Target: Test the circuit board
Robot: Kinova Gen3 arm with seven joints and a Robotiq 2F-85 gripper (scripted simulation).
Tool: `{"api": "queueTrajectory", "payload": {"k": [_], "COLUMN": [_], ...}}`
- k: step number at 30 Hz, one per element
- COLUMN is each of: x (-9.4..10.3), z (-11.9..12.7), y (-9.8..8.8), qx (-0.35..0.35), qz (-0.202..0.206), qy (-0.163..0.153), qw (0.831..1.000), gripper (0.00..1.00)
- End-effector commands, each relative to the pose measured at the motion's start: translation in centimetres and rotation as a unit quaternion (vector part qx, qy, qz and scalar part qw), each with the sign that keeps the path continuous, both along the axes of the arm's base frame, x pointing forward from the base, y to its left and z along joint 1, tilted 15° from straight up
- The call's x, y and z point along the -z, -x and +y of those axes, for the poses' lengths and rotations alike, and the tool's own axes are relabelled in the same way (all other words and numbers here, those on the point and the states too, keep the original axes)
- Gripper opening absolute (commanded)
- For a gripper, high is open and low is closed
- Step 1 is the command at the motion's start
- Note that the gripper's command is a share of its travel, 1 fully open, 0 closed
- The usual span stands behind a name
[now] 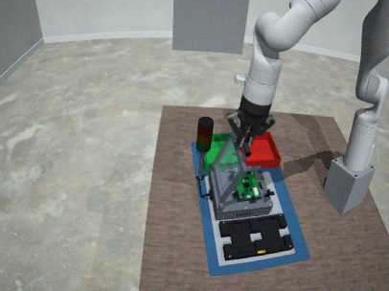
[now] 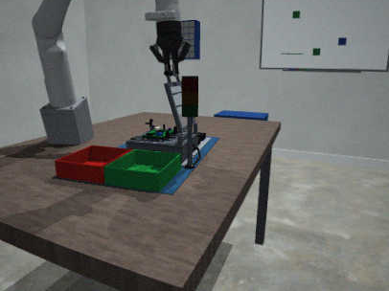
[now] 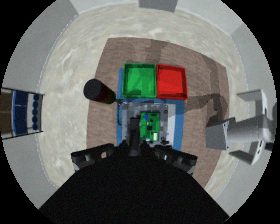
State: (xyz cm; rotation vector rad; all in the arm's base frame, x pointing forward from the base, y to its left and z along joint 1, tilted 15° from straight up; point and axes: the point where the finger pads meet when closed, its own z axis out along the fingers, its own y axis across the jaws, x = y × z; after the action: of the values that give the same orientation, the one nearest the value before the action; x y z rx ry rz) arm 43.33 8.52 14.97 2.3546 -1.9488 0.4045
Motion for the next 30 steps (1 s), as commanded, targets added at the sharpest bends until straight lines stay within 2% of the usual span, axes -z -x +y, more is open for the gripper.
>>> {"api": "queueTrajectory", "payload": {"k": [1,13,15,30], "x": [1.7,4.8,4.8,8.9], "z": [-1.0,-2.4,-2.4,-3.9], "y": [3.0,6.6,6.6,9.3], "qx": [0.006,0.006,0.006,0.006], "qz": [0.028,0.028,0.028,0.028], "qy": [0.009,0.009,0.009,0.009], "qw": [1.0,1.0,1.0,1.0], "gripper": [0.0,0.0,0.0,0.0]}}
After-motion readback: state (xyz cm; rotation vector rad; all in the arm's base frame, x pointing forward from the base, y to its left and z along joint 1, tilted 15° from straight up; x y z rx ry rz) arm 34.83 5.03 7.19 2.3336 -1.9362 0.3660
